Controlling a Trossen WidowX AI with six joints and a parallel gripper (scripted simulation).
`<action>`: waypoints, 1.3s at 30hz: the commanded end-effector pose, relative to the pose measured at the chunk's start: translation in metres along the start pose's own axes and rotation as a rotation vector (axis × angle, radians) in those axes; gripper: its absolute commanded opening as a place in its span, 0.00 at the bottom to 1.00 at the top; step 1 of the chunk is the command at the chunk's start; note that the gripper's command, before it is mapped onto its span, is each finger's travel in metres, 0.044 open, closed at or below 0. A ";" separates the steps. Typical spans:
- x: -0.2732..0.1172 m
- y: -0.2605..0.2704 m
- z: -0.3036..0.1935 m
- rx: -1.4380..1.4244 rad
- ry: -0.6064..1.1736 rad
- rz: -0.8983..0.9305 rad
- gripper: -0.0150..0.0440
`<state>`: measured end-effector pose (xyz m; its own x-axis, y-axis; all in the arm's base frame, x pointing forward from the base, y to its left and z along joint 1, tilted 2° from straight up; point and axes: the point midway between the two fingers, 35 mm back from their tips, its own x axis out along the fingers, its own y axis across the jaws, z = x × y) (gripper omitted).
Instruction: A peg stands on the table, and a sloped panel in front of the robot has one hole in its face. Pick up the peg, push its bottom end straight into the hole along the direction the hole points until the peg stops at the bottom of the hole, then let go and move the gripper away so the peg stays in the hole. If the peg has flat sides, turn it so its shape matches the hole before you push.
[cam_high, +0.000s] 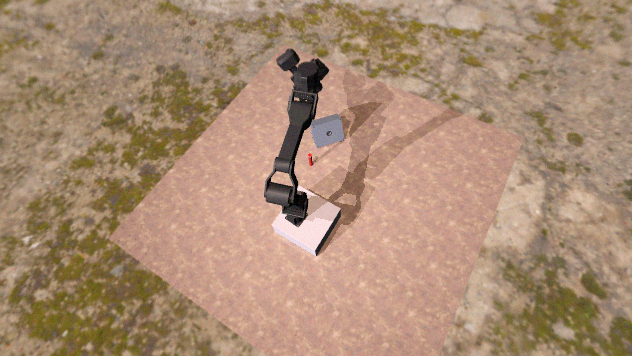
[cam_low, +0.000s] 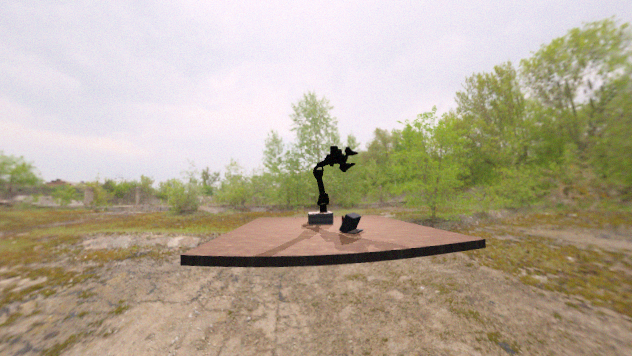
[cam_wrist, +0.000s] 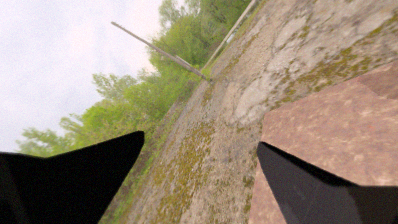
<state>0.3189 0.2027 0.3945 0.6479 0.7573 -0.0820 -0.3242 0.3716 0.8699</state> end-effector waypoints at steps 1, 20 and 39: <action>0.008 -0.024 -0.007 0.124 0.015 -0.078 1.00; 0.026 -0.117 -0.049 0.700 0.001 -0.438 1.00; 0.015 -0.201 -0.094 1.194 -0.186 -0.821 1.00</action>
<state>0.3315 0.1933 0.1874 0.4997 0.4770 -0.7230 0.8299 -0.0246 0.5573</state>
